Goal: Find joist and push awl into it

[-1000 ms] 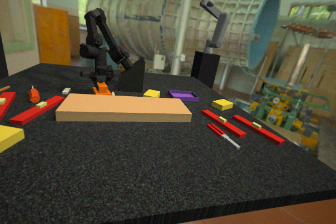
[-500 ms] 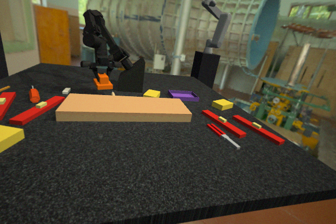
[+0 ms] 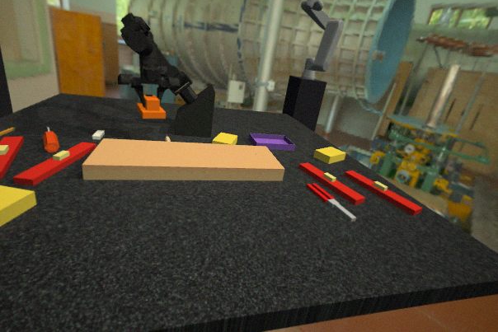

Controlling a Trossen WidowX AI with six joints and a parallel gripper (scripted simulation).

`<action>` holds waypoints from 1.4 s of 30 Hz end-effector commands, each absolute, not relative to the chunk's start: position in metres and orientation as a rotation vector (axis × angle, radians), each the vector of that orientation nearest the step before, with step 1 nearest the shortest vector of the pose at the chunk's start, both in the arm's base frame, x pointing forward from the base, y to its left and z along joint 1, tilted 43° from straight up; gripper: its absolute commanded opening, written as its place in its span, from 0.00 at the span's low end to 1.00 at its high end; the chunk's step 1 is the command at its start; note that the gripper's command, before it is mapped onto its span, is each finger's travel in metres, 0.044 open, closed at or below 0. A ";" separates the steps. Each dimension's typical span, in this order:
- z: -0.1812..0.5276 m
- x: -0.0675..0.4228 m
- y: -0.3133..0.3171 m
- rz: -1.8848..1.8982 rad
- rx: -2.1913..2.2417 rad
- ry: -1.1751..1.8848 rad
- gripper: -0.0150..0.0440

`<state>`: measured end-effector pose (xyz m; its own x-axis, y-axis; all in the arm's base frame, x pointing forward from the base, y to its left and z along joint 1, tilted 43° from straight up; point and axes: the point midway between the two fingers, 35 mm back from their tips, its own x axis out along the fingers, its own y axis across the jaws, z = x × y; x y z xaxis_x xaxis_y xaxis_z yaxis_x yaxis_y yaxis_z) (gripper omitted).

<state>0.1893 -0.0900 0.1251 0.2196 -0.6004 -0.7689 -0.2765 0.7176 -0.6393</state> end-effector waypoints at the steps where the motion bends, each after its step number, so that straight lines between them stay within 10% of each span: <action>1: 0.134 0.199 -0.090 -0.282 -0.788 1.355 0.25; 42: 0.176 0.371 -0.126 -0.503 -0.624 1.251 0.25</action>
